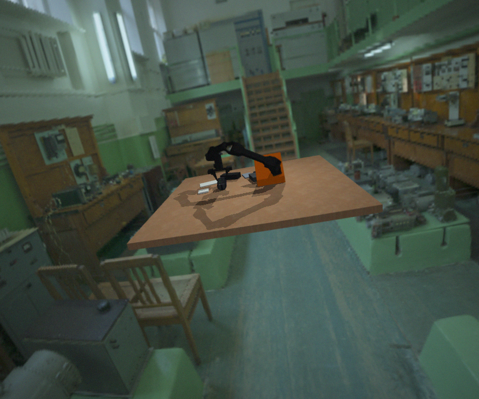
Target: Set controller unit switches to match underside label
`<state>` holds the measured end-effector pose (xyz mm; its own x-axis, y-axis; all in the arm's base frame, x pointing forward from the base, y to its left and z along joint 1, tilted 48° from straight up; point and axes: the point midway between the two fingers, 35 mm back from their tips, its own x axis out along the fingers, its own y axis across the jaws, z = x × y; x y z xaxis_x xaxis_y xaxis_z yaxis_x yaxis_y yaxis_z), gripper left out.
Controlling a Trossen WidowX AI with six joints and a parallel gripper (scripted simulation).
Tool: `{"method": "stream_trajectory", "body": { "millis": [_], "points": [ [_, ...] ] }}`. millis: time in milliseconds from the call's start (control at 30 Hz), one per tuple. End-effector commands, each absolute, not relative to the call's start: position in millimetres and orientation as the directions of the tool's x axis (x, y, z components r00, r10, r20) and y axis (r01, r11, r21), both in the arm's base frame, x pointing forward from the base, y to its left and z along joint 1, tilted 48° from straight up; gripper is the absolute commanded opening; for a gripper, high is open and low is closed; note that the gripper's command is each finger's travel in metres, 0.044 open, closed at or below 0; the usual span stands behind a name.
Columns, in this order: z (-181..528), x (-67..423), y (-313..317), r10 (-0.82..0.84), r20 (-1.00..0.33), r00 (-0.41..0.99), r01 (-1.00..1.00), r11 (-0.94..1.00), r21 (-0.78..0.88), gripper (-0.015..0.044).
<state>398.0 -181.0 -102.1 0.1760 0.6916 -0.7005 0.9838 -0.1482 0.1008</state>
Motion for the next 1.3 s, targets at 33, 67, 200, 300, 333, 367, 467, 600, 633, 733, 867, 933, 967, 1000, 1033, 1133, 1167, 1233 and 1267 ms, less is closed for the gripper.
{"method": "stream_trajectory", "body": {
  "millis": [33, 67, 200, 300, 333, 367, 467, 600, 633, 733, 867, 933, 967, 1000, 1033, 1133, 1167, 1233, 1267],
  "points": [
    [-106.4, 399.8, -166.0, 0.712, -0.684, 0.16, 0.987, -0.138, 0.087, 0.0338],
    [-107.0, 399.9, -165.6, 0.712, -0.684, 0.16, 0.987, -0.138, 0.087, 0.0338],
    [-109.3, 400.3, -164.1, 0.712, -0.684, 0.16, 0.987, -0.138, 0.087, 0.0338],
    [-111.0, 400.6, -162.9, 0.712, -0.684, 0.16, 0.987, -0.138, 0.088, 0.0338],
    [-111.6, 400.8, -162.5, 0.712, -0.684, 0.16, 0.987, -0.138, 0.088, 0.0338],
    [-111.8, 400.8, -162.4, 0.712, -0.684, 0.16, 0.987, -0.138, 0.088, 0.0338],
    [-112.6, 400.9, -161.8, 0.712, -0.684, 0.16, 0.987, -0.138, 0.088, 0.0338],
    [-112.4, 400.8, -163.2, 0.71, -0.686, 0.162, 0.986, -0.139, 0.089, 0.0338],
    [-112.3, 400.8, -164.0, 0.709, -0.687, 0.162, 0.986, -0.139, 0.09, 0.0338],
    [-112.0, 400.5, -166.5, 0.705, -0.69, 0.165, 0.986, -0.14, 0.092, 0.0338],
    [-112.3, 400.2, -169.5, 0.7, -0.695, 0.167, 0.985, -0.141, 0.095, 0.0364],
    [-112.3, 400.2, -169.5, 0.7, -0.695, 0.167, 0.985, -0.141, 0.095, 0.0417],
    [-112.3, 400.2, -169.5, 0.7, -0.695, 0.167, 0.985, -0.141, 0.095, 0.044],
    [-112.3, 400.2, -169.5, 0.7, -0.695, 0.167, 0.985, -0.141, 0.095, 0.044],
    [-112.3, 400.2, -169.5, 0.7, -0.695, 0.167, 0.985, -0.141, 0.095, 0.044],
    [-112.3, 400.2, -169.5, 0.7, -0.695, 0.167, 0.985, -0.141, 0.095, 0.044],
    [-112.3, 400.2, -169.5, 0.7, -0.695, 0.167, 0.985, -0.141, 0.095, 0.044],
    [-112.3, 400.2, -169.5, 0.7, -0.695, 0.167, 0.985, -0.141, 0.095, 0.044],
    [-110.0, 400.2, -169.2, 0.7, -0.695, 0.167, 0.985, -0.141, 0.095, 0.044]
  ]
}}
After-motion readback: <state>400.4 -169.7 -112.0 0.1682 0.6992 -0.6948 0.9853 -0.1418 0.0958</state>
